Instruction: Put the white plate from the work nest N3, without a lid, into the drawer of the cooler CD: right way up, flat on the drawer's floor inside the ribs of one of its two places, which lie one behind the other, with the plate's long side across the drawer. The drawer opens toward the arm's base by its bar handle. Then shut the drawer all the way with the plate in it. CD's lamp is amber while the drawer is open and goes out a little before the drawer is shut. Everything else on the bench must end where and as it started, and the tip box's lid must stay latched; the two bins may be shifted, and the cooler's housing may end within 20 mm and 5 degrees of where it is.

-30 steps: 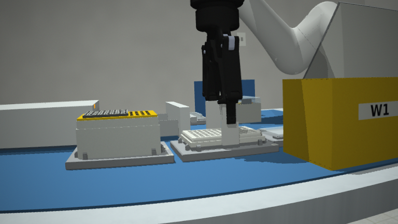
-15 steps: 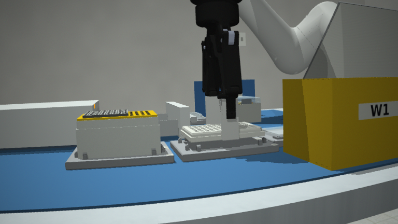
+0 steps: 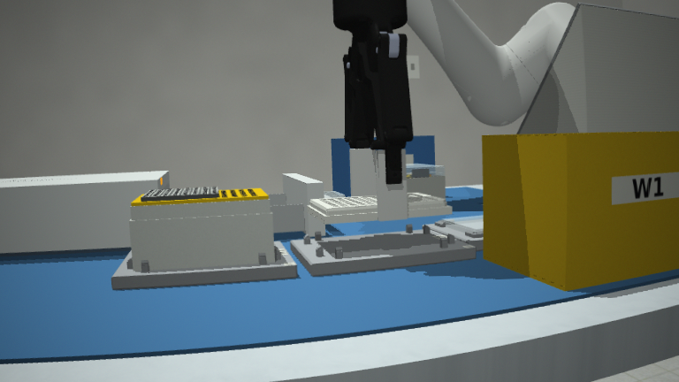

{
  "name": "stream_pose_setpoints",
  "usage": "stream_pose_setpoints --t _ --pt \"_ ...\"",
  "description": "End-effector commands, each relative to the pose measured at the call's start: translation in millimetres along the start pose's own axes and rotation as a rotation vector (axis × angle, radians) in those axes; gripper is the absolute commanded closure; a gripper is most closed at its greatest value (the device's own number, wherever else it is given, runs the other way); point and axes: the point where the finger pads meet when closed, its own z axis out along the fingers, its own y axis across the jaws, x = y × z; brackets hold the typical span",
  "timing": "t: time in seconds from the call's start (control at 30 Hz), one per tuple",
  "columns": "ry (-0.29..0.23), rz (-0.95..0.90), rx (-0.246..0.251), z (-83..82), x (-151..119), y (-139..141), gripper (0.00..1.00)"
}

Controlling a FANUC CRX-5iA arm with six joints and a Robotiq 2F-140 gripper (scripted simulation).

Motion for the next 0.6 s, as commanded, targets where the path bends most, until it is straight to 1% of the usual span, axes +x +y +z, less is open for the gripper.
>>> stream_pose_setpoints --t 0.0,0.13,0.57 --pt "0.000 0.000 0.000 -3.2 0.1 -0.2 1.00" --pt "0.000 0.000 0.000 -5.9 0.1 -0.2 1.00" --pt "0.000 0.000 0.000 -23.2 0.1 -0.2 1.00"
